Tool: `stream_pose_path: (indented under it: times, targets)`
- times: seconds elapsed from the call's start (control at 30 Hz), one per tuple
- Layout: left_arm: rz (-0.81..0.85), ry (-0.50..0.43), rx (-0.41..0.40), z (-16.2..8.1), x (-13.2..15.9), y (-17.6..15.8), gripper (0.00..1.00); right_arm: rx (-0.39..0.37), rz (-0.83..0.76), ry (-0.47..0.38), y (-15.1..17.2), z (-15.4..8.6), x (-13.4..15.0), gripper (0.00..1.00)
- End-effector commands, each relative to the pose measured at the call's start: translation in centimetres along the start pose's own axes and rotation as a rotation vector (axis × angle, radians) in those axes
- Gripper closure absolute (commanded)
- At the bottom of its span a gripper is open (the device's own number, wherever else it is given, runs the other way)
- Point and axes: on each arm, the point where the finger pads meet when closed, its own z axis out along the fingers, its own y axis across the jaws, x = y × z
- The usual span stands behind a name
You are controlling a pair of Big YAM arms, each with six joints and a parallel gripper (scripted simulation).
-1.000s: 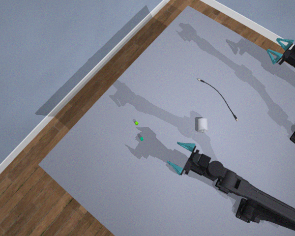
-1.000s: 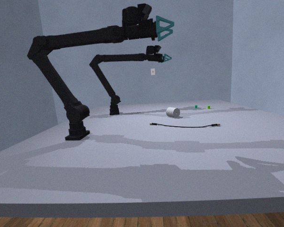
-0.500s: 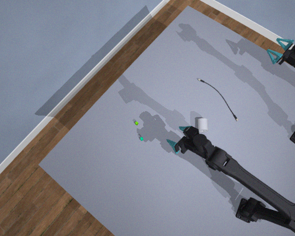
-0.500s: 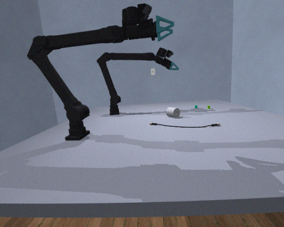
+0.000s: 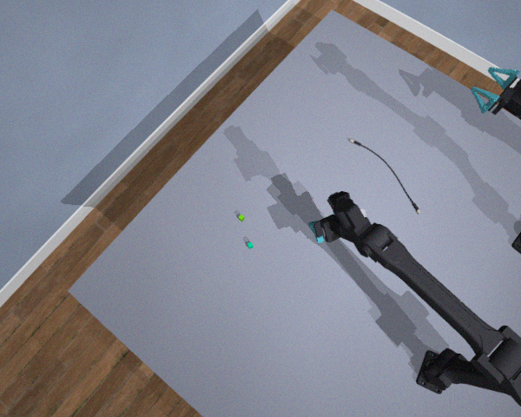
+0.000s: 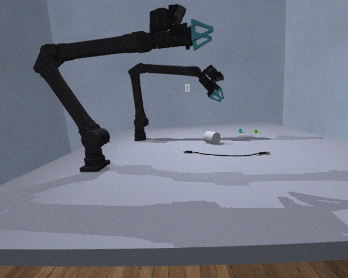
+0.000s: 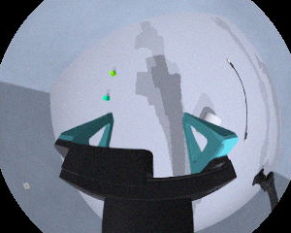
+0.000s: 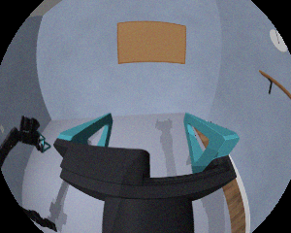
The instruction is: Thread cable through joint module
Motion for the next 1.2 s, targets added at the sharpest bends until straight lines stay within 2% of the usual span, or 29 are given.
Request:
stream_pose_path:
  times: [0.0, 0.03, 0.1, 0.4, 0.6, 0.73, 0.8, 0.83, 0.93, 0.97, 1.0, 1.17]
  targets:
    - [0.102, 0.082, 0.052, 2.0, -0.9, -2.9, 0.04, 0.008, 0.002, -0.069, -0.4, 0.2, -4.1, 0.0]
    - [0.124, 0.111, 0.069, 2.6, -0.5, -3.9, 0.04, 0.008, 0.002, -0.069, -0.4, 0.2, -4.1, 0.0]
    - [0.124, 0.111, 0.069, 2.6, -0.5, -3.9, 0.04, 0.008, 0.002, -0.069, -0.4, 0.2, -4.1, 0.0]
    - [0.334, 0.377, 0.228, 6.7, 3.7, -13.4, 0.04, 0.008, 0.002, -0.069, -0.4, 0.2, -4.1, 0.0]
    - [0.44, 0.509, 0.297, 7.6, 5.8, -17.4, 0.04, 0.008, 0.002, -0.069, -0.4, 0.2, -4.1, 0.0]
    - [0.44, 0.541, 0.305, 8.0, 6.5, -17.3, 0.04, 0.008, 0.002, -0.069, -0.4, 0.2, -4.1, 0.0]
    - [0.454, 0.564, 0.316, 8.2, 6.9, -18.0, 0.04, 0.008, 0.002, -0.069, -0.4, 0.2, -4.1, 0.0]
    - [0.484, 0.572, 0.333, 8.1, 7.3, -19.8, 0.04, 0.008, 0.002, -0.069, -0.4, 0.2, -4.1, 0.0]
    - [0.489, 0.586, 0.336, 8.2, 7.7, -20.0, 0.04, 0.008, 0.002, -0.069, -0.4, 0.2, -4.1, 0.0]
    - [0.487, 0.593, 0.337, 8.3, 8.1, -20.1, 0.04, 0.008, 0.002, -0.069, -0.4, 0.2, -4.1, 0.0]
    - [0.489, 0.635, 0.35, 8.8, 10.3, -20.8, 0.04, 0.008, 0.002, -0.069, -0.4, 0.2, -4.1, 0.0]
    - [0.493, 0.618, 0.35, 9.5, 10.3, -21.1, 0.04, 0.008, 0.002, -0.069, -0.4, 0.2, -4.1, 0.0]
